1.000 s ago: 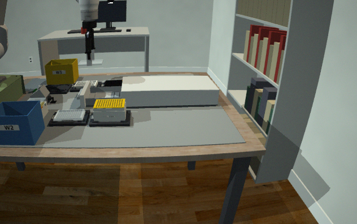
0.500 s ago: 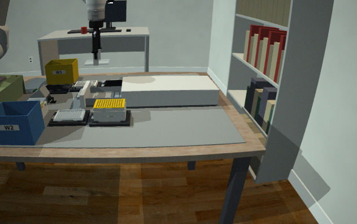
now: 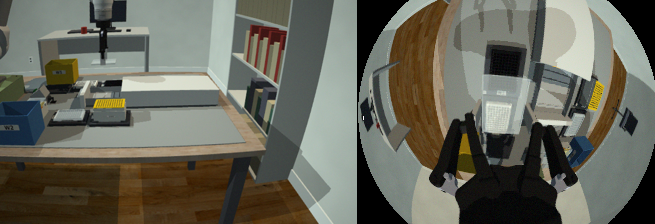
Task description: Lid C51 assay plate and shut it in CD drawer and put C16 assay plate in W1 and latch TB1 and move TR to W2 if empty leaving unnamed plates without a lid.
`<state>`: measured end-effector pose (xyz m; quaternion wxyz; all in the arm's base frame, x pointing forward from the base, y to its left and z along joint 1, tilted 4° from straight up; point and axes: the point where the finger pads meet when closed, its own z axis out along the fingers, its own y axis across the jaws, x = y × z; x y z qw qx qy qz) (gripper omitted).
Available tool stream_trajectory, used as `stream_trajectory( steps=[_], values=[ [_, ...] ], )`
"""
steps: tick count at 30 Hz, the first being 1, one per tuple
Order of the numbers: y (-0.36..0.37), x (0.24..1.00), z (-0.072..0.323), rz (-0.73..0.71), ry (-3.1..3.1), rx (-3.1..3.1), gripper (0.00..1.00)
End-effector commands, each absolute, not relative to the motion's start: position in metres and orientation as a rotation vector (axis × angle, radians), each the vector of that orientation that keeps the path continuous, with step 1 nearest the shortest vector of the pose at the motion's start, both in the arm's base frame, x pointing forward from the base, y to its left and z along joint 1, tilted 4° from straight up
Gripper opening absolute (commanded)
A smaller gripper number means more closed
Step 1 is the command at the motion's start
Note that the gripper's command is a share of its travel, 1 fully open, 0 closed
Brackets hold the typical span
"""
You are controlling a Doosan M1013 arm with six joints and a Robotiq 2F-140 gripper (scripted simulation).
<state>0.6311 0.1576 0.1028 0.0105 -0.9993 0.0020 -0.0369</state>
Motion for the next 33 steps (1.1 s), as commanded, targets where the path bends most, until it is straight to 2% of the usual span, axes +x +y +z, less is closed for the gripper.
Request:
stream_trajectory(
  steps=[1,24,33],
  values=[
    [0.158,0.637,0.103,-0.115,0.006,-3.118,0.0],
    [0.159,0.694,0.108,-0.115,0.006,-3.118,0.0],
    [0.159,0.694,0.108,-0.115,0.006,-3.118,0.0]
  ],
)
